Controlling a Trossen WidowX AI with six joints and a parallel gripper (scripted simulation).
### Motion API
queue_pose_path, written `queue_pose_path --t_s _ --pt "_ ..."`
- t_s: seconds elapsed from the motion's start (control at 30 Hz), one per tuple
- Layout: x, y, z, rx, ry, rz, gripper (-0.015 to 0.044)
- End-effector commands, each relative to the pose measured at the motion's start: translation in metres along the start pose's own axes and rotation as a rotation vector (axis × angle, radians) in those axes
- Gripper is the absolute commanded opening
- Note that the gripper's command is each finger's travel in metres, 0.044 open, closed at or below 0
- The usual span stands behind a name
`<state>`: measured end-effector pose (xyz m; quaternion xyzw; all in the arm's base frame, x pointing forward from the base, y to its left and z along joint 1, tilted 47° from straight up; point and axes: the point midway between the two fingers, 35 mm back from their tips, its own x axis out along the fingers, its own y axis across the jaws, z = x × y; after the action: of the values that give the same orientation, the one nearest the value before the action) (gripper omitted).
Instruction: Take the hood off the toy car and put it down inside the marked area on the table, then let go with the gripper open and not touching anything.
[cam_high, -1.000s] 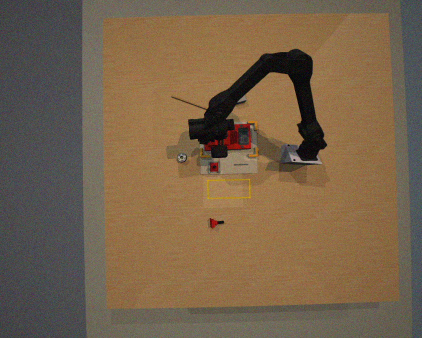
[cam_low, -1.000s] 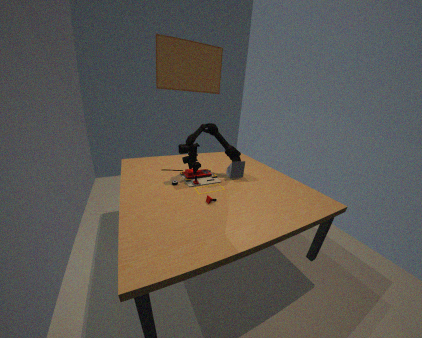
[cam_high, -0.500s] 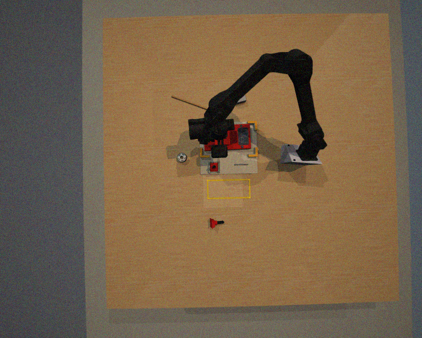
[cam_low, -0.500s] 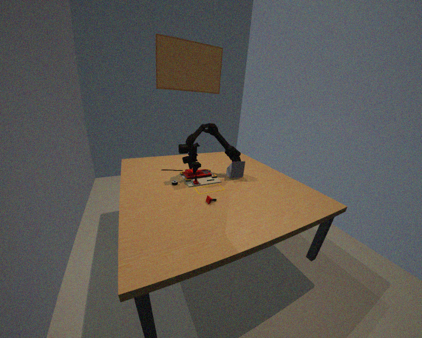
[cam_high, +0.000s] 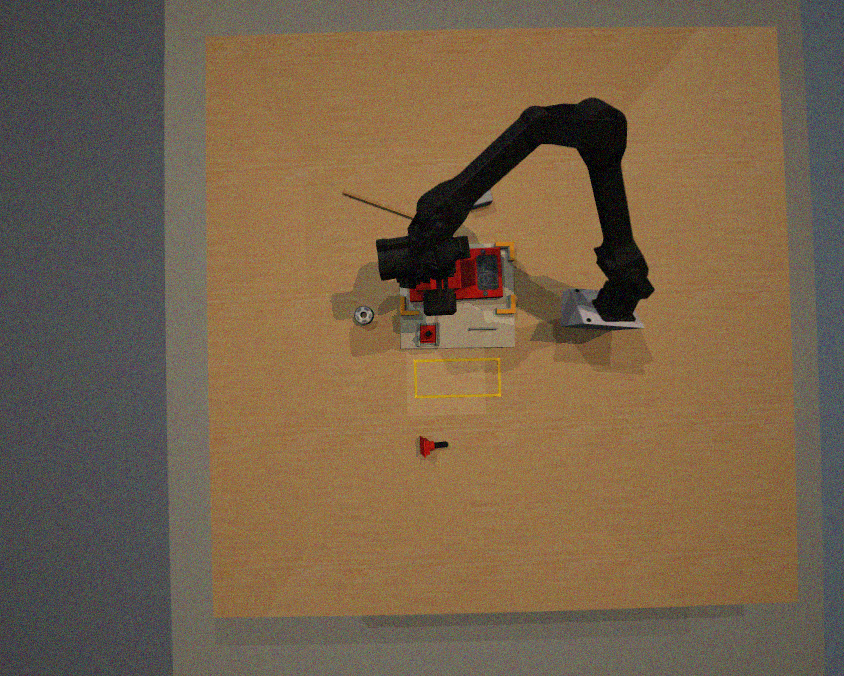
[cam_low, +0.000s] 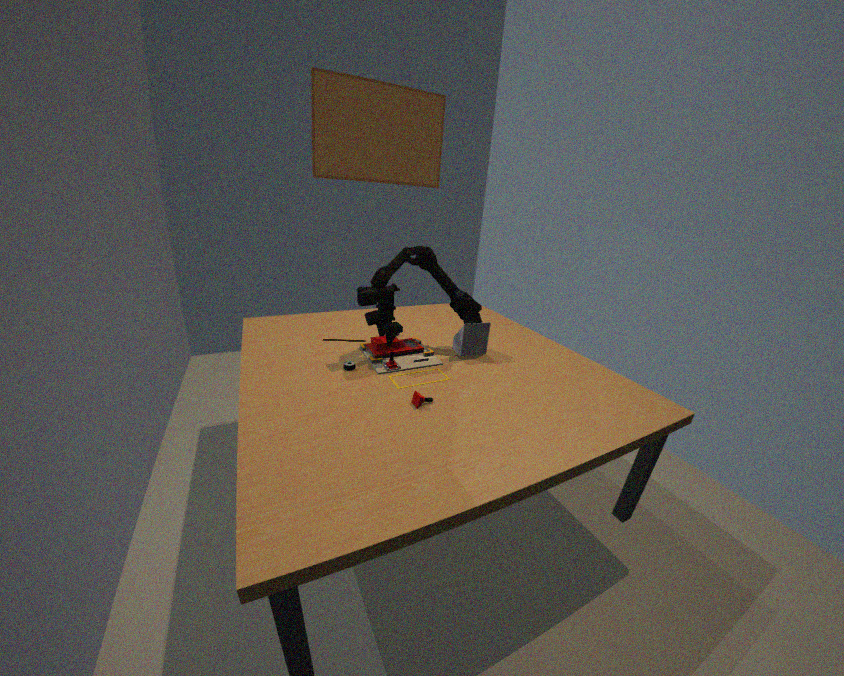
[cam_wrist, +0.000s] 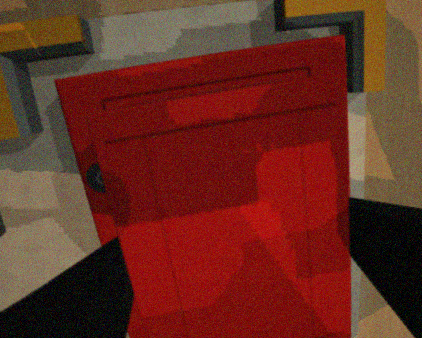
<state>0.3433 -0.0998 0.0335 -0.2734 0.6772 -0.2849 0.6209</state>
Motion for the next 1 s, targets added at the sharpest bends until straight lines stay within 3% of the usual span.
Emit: queue_pose_path --t_s 0.0,0.97 --pt "-0.006 0.001 0.002 0.006 -0.009 0.004 0.0000" --pt "-0.029 0.001 0.002 0.005 -0.009 0.005 0.0000"
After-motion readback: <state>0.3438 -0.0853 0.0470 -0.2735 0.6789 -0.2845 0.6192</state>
